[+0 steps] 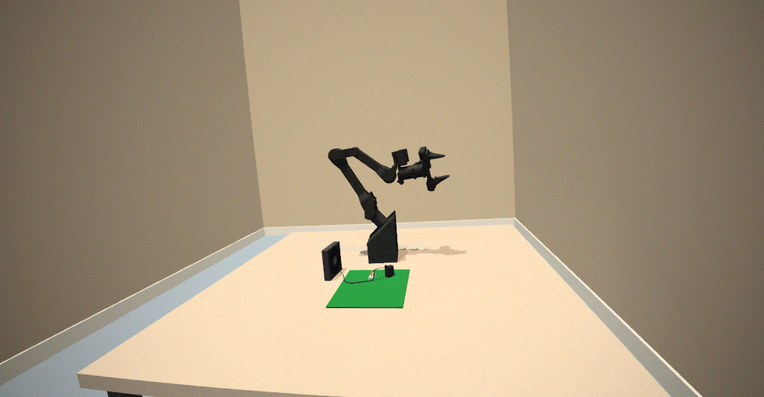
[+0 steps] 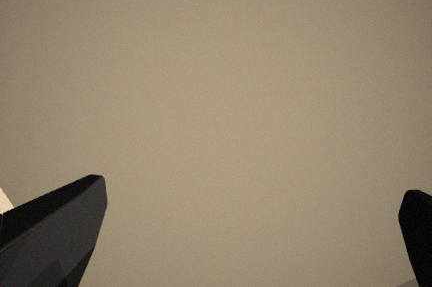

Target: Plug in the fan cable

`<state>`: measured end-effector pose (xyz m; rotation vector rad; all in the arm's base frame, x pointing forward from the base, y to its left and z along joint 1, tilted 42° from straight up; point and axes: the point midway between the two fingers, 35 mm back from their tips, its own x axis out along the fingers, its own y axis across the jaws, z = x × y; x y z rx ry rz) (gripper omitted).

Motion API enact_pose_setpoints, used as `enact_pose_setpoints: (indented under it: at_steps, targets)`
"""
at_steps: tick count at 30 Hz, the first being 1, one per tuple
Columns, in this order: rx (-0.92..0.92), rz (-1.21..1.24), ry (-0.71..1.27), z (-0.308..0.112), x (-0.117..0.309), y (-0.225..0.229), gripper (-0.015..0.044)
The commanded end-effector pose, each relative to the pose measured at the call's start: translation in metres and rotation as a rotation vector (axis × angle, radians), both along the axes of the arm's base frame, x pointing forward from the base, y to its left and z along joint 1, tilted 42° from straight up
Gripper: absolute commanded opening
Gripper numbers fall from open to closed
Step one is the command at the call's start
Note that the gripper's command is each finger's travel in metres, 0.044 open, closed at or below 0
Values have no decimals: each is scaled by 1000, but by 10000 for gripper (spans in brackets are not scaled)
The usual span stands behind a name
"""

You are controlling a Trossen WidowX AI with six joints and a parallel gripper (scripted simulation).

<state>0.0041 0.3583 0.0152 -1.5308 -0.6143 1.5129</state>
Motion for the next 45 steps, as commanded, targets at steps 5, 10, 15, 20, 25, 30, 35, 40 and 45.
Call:
enact_pose_setpoints:
  at_steps: [5, 10, 15, 20, 25, 30, 35, 40, 45]
  targets:
    - [-444, -262, -136, -44, 108, -33, 440]
    - [-655, -351, -155, -53, 147, -64, 440]
    - [-853, -431, -143, -53, 180, -101, 440]
    - [-1059, -490, -107, -47, 206, -144, 440]
    - [-1281, -502, -49, -34, 223, -189, 440]
    - [-1486, -482, 32, -15, 232, -232, 440]
    - [-1634, -445, 114, 5, 236, -263, 440]
    - [-1636, -444, 115, 5, 236, -264, 440]
    - [-1636, -444, 115, 5, 236, -264, 440]
